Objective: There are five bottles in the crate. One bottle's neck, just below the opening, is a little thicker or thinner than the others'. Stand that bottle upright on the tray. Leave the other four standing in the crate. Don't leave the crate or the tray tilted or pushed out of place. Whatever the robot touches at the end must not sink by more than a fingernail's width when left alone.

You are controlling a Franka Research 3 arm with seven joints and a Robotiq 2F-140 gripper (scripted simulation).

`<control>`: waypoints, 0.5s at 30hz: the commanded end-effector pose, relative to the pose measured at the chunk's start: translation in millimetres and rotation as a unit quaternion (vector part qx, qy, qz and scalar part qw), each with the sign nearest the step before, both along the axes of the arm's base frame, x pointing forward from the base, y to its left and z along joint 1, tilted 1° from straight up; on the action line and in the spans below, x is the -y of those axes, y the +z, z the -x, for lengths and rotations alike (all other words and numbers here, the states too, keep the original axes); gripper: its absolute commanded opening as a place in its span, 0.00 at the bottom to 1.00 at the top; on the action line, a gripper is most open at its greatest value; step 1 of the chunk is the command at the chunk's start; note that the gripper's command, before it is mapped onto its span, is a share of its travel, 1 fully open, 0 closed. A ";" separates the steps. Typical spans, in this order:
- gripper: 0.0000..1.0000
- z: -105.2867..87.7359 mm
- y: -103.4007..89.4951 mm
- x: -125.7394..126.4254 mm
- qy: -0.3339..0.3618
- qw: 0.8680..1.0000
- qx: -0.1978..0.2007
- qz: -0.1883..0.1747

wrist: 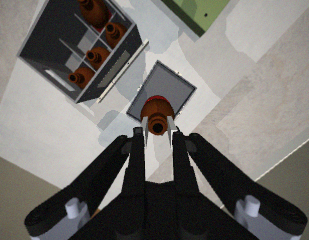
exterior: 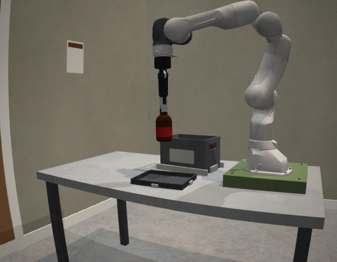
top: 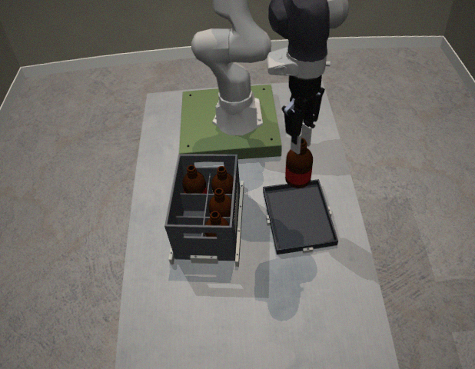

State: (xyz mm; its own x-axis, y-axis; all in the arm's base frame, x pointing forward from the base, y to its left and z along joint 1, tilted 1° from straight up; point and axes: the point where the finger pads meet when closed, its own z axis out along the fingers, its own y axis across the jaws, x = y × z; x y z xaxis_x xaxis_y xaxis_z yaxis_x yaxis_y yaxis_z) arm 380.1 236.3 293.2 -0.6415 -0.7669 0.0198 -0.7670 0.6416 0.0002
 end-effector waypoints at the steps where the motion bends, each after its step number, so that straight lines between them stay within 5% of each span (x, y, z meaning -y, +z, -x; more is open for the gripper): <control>1: 0.10 1.3 2.2 -5.0 -0.006 1.000 0.001 -0.002; 15: 0.10 3.5 2.2 -10.0 -0.006 1.000 0.001 -0.002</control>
